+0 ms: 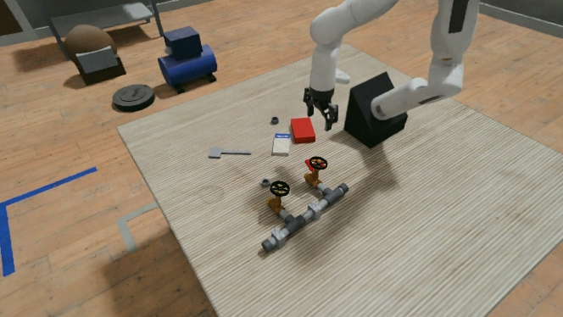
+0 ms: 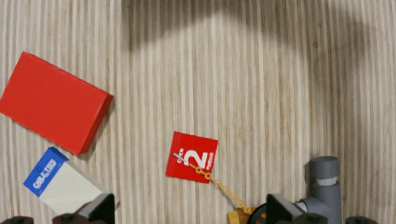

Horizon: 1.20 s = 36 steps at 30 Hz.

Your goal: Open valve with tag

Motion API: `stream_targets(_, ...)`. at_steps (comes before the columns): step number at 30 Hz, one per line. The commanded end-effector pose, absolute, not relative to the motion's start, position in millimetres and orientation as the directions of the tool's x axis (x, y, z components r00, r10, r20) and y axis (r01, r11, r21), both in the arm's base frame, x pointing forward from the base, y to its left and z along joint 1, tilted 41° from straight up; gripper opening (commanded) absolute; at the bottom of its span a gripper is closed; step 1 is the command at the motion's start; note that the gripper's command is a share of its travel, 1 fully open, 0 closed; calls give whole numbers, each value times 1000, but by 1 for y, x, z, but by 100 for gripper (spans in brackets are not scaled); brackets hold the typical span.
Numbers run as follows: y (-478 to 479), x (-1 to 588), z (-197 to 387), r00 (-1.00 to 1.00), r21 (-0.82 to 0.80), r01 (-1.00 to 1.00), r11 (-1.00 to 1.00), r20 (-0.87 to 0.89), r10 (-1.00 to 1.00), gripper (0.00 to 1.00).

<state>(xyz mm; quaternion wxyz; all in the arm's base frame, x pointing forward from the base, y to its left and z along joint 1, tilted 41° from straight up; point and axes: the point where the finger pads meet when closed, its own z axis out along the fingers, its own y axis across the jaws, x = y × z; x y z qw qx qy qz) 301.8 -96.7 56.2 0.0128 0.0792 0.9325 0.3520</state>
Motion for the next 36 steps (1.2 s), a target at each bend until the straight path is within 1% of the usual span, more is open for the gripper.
stream_targets(1, -95, 304, 57, -978, 660, 191, 727, 62, 200, 100)
stream_targets(4, -91, 307, 58, -960, 660, 261, 704, 105, 258, 100)
stream_targets(6, -91, 307, 58, -960, 660, 261, 704, 105, 258, 100)
stream_targets(14, -76, 318, 63, -833, 627, 535, 566, 281, 476, 100)
stream_targets(21, -58, 332, 69, -597, 527, 779, 340, 457, 660, 100)
stream_targets(23, -58, 332, 69, -597, 527, 779, 340, 457, 660, 100)
stream_targets(29, -43, 343, 73, -350, 404, 907, 118, 568, 745, 100)
stream_targets(36, -30, 352, 77, -115, 278, 957, -86, 634, 765, 100)
